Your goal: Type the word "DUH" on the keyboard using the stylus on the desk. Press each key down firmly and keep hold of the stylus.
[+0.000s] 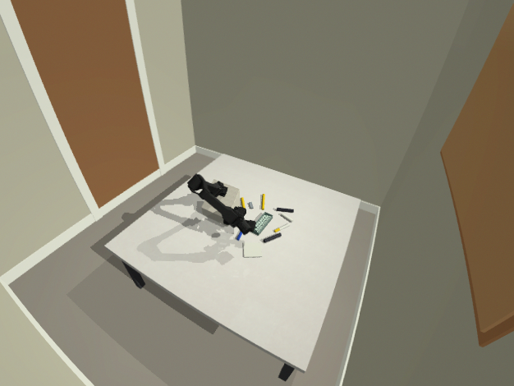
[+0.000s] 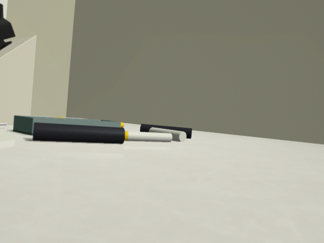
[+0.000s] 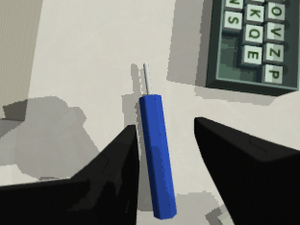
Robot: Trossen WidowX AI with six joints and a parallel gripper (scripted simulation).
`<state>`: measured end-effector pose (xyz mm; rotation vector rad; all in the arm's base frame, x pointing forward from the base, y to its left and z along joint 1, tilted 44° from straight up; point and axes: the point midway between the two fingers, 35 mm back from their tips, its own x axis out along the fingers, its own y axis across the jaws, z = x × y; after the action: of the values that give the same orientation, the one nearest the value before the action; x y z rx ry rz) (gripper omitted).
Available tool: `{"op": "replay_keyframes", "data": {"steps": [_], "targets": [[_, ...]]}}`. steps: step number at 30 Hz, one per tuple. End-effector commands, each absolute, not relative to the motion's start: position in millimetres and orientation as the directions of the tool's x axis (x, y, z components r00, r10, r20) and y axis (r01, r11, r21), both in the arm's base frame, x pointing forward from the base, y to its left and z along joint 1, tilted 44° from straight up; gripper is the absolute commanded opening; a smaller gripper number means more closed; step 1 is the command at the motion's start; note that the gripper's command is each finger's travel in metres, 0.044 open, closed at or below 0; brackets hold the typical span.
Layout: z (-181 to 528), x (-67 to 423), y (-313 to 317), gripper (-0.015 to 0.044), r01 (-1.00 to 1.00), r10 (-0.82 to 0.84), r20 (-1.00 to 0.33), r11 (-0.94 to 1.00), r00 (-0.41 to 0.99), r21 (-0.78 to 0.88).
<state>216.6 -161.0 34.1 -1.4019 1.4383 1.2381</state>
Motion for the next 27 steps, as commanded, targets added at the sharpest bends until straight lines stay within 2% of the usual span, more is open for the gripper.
{"op": "replay_keyframes", "data": {"steps": [1,27], "targets": [[33,215,-161,0.015,-0.987,-0.242,-0.964,-0.089,-0.106,0.131],[18,213,-176,0.015,-0.987,-0.243,-0.964,-0.089,-0.106,0.131]]}}
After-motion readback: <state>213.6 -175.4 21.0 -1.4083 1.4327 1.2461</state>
